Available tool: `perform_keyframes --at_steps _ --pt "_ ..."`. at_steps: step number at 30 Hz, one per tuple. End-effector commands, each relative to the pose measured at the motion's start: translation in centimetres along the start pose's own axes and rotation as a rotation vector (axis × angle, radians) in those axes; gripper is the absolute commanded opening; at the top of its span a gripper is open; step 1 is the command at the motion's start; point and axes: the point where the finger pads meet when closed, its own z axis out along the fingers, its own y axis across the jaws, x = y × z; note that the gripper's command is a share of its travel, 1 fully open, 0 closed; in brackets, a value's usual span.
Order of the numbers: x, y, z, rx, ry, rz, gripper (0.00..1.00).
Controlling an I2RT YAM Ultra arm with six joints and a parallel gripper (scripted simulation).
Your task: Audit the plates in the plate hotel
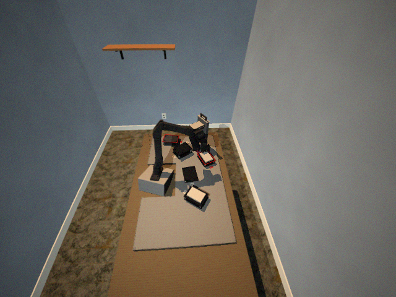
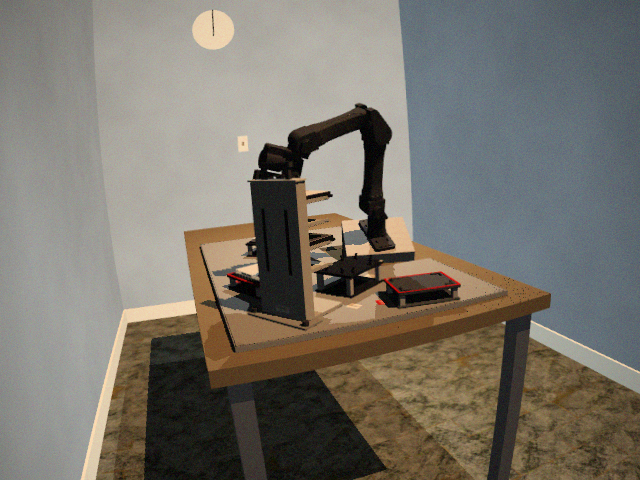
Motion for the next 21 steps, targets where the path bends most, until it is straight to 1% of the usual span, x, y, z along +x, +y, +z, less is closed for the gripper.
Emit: perform_keyframes --at_steps 1,3,4,5,7,9,10,12,13,14,16,18,19,20,21 --pt "-0.2 -0.9 -2.0 0.005 -0.014 -0.021 0.00" --pt "0.8 -2.0 -1.5 0.011 0.016 -0.011 0.00" --pt "0.0 -2.4 -1.2 0.034 0.040 -0.011 0.00" --pt "0.0 -2.8 -1.3 0.050 0.055 -0.012 0.00" --pt "0.1 -3.3 -1.5 0.041 0.057 -0.012 0.00" --pt "0.0 -3.4 -2.8 0.035 0.023 -0.025 0.00" --pt "0.3 -3.9 -2.7 0.036 0.032 -0.021 0.00" --pt "0.3 -3.9 -2.7 0.036 0.032 -0.021 0.00" --pt "0.3 -4.7 -2.0 0.059 0.080 -0.013 0.00" --pt "0.3 -5.0 -2.1 0.070 0.095 -0.013 0.00" --pt "0.4 -5.5 -2.4 0.061 0.095 -0.013 0.00" --pt "0.4 -5.6 -3.7 0.057 0.062 -0.026 0.00" --pt "0.7 -6.0 -3.6 0.058 0.071 -0.022 0.00" --pt "0.7 -6.7 -2.9 0.072 0.121 -0.013 0.00" --pt "0.8 -7.1 -3.1 0.081 0.135 -0.013 0.00"
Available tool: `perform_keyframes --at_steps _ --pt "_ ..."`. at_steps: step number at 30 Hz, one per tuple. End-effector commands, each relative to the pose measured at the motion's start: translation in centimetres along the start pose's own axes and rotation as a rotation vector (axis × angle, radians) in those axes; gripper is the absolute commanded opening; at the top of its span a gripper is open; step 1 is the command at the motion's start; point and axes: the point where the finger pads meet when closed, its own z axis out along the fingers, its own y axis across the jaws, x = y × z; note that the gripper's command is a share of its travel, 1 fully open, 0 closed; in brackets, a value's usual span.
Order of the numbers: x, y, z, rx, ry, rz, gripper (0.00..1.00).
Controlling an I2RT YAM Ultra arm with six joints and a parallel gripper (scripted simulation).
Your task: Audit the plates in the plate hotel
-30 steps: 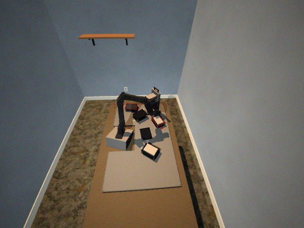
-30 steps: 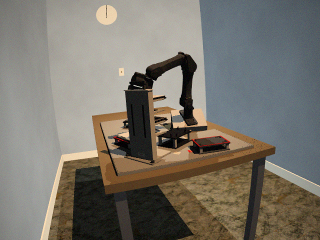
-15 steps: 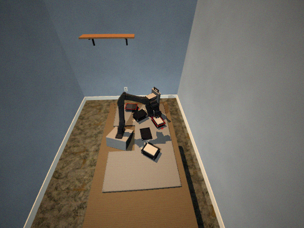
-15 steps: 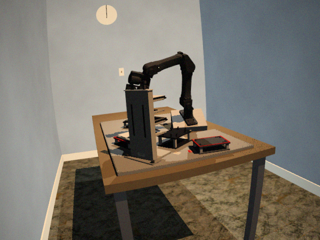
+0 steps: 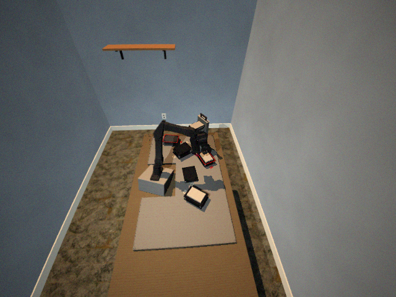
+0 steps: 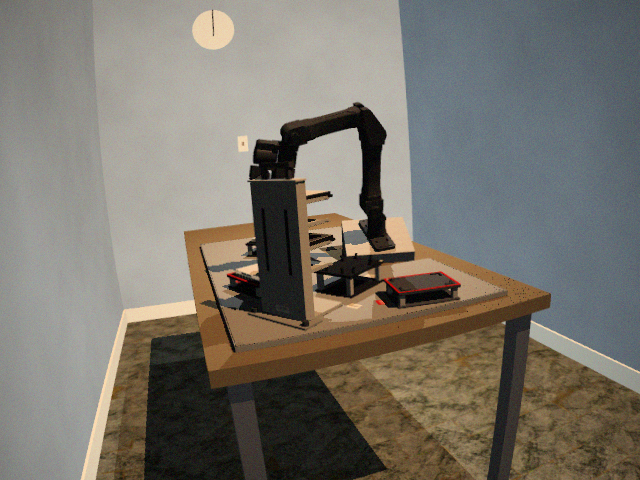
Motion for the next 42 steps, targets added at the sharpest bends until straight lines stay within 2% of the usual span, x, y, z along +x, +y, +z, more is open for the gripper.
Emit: perform_keyframes --at_steps 1,2,4,5,6,9,10,12,13,14,15,17,19,20,21,25,26,27,28,29,31,32,35,39,42 --pt "0.2 -1.3 -0.8 0.010 0.040 -0.015 0.00" --pt "0.3 -1.5 -0.9 0.005 0.040 -0.015 0.00" --pt "0.4 -1.7 -2.2 0.007 0.006 -0.027 0.00" --pt "0.6 -2.4 -1.3 0.010 0.066 -0.014 0.00" --pt "0.7 -2.8 -1.4 0.014 0.079 -0.014 0.00" --pt "0.8 -3.0 -1.5 0.010 0.079 -0.014 0.00" --pt "0.9 -2.8 -2.7 0.013 0.045 -0.026 0.00" --pt "1.1 -3.4 -2.9 0.014 0.045 -0.026 0.00" --pt "1.4 -3.7 -2.9 0.013 0.053 -0.023 0.00" --pt "1.4 -4.4 -2.2 0.006 0.105 -0.012 0.00" --pt "1.6 -4.7 -2.4 0.008 0.117 -0.011 0.00" --pt "1.8 -5.2 -2.7 0.007 0.116 -0.011 0.00" --pt "2.0 -5.3 -4.0 0.013 0.083 -0.025 0.00" --pt "2.2 -6.0 -3.2 -0.002 0.141 -0.009 0.00" --pt "2.4 -6.2 -3.3 -0.005 0.152 -0.008 0.00" --pt "2.7 -6.8 -3.7 -0.004 0.152 -0.008 0.00" --pt "2.8 -6.6 -4.8 0.007 0.120 -0.022 0.00" --pt "2.9 -6.9 -4.9 0.007 0.120 -0.022 0.00" --pt "3.1 -7.5 -4.2 -0.015 0.169 -0.006 0.00" --pt "3.3 -7.7 -4.3 -0.023 0.184 -0.004 0.00" --pt "3.6 -8.2 -4.7 -0.019 0.186 -0.005 0.00" --pt "3.8 -8.2 -5.5 -0.010 0.167 -0.014 0.00" --pt "3.8 -8.6 -5.7 -0.017 0.185 -0.006 0.00" --pt "3.0 -9.3 -6.7 0.001 0.148 -0.023 0.00" --pt "2.8 -9.5 -6.9 0.004 0.142 -0.025 0.00"
